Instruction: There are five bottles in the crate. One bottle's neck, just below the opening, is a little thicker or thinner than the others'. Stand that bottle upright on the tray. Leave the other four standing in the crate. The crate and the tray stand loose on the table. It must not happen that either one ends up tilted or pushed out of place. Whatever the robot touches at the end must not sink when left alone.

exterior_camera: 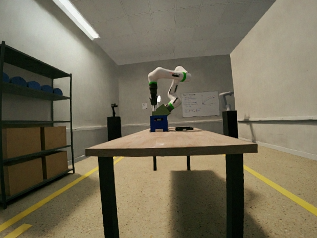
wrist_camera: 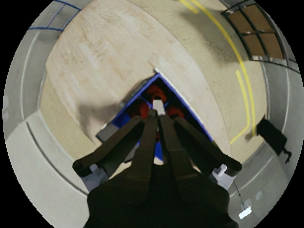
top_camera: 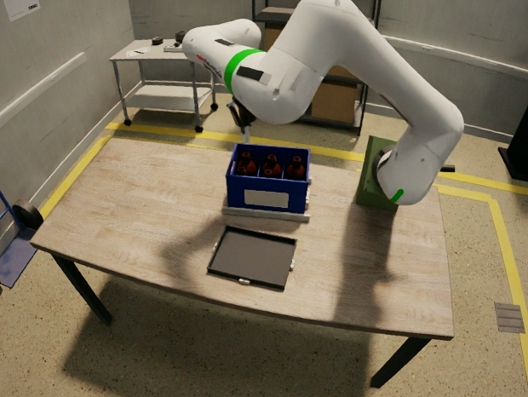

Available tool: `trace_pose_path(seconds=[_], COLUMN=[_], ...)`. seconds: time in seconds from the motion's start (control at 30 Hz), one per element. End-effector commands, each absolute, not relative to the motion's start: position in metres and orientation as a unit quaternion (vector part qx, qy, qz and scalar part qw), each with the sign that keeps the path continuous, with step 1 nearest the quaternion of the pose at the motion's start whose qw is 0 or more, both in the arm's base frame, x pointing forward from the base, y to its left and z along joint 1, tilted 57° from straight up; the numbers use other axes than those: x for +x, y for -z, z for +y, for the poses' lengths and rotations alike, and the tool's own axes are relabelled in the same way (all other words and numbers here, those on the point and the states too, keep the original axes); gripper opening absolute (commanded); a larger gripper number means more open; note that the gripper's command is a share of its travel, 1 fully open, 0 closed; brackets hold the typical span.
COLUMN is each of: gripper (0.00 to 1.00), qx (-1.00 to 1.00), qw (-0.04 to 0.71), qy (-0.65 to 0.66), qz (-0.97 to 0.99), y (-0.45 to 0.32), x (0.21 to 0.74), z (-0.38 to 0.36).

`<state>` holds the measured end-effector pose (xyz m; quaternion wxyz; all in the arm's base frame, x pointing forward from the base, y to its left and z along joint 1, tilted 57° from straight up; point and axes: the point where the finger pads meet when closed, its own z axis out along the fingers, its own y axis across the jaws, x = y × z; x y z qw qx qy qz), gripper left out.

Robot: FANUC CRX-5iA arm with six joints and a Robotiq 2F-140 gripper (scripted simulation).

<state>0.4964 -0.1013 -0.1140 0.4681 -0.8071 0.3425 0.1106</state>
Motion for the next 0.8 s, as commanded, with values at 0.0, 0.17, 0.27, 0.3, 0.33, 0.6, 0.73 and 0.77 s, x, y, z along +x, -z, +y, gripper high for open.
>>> trace_pose_path(seconds=[0.0,0.17,0.27,0.3,0.33,0.6,0.73,0.77], gripper=[0.10,0.10,0.10,0.10,0.10,0.10,0.10,0.10], qx=[-0.807,-0.807,-0.807,-0.807,-0.807,-0.807,-0.807,-0.807], qw=[0.468,0.468,0.468,0.468,0.468,0.468,0.467,0.468], qy=[-0.110,-0.110,-0.110,-0.110,-0.110,-0.110,-0.110,-0.110], qz=[0.343,0.343,0.343,0.343,0.343,0.343,0.343,0.343], y=[0.114,0.114,0.114,0.114,0.114,0.098,0.074,0.061], x=[0.496,0.496,0.496,0.496,0.496,0.497,0.495,0.494], z=[-0.102,-0.102,-0.102,-0.102,-0.102,-0.093,-0.077,-0.068])
